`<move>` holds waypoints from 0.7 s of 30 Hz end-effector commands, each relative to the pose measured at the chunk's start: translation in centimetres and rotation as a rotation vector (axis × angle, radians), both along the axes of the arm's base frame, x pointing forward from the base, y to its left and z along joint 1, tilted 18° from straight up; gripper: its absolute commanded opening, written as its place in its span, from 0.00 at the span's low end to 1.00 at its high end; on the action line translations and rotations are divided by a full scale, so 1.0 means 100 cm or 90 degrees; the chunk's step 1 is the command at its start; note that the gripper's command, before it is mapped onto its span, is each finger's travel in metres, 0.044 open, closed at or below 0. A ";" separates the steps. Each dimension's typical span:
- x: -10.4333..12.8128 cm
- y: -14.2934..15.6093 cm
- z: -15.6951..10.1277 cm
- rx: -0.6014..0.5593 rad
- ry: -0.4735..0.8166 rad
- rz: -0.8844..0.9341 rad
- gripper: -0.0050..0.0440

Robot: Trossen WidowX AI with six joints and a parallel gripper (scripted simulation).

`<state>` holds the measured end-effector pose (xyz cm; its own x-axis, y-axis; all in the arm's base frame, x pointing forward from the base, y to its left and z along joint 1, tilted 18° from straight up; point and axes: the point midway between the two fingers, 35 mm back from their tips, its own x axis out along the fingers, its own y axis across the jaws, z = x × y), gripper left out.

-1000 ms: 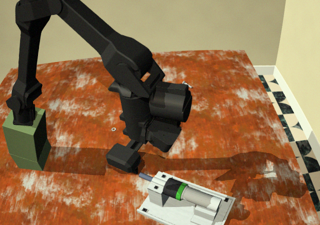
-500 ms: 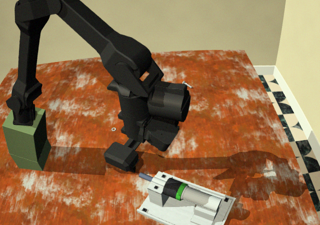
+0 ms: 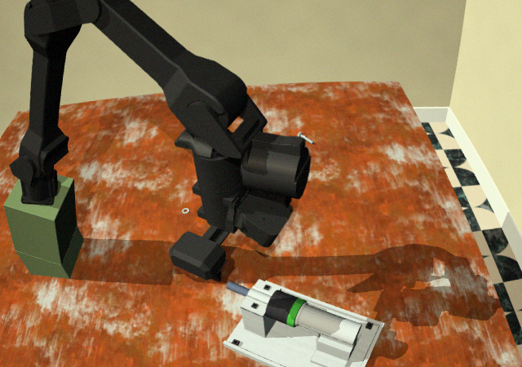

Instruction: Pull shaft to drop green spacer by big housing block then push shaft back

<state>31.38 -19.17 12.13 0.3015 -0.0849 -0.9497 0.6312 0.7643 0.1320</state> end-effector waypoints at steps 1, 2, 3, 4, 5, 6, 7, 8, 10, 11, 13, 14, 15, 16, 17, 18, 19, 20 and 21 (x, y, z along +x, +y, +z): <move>0.000 0.001 0.000 0.004 -0.001 -0.001 1.00; 0.000 0.001 0.000 0.004 -0.001 -0.001 1.00; 0.000 0.001 0.000 0.004 -0.001 -0.001 1.00; 0.000 0.001 0.000 0.004 -0.001 -0.001 1.00; 0.000 0.001 0.000 0.004 -0.001 -0.001 1.00; 0.000 0.001 0.000 0.004 -0.001 -0.001 1.00; 0.000 0.001 0.000 0.004 -0.001 -0.001 1.00; 0.000 0.001 0.000 0.004 -0.001 -0.001 1.00; 0.000 0.001 0.000 0.004 -0.001 -0.001 1.00; 0.000 0.001 -0.001 0.000 -0.001 0.009 1.00; 0.005 0.002 -0.012 -0.039 -0.004 0.093 1.00; 0.008 0.004 -0.019 -0.069 -0.005 0.157 1.00; 0.010 0.005 -0.027 -0.094 -0.007 0.205 1.00; 0.012 0.006 -0.032 -0.114 -0.008 0.242 1.00; 0.013 0.007 -0.037 -0.132 -0.008 0.279 1.00; 0.015 0.008 -0.041 -0.151 -0.007 0.316 1.00; 0.016 0.009 -0.045 -0.170 -0.006 0.353 1.00; 0.017 0.010 -0.049 -0.189 -0.005 0.390 1.00; 0.018 0.011 -0.053 -0.209 -0.003 0.426 1.00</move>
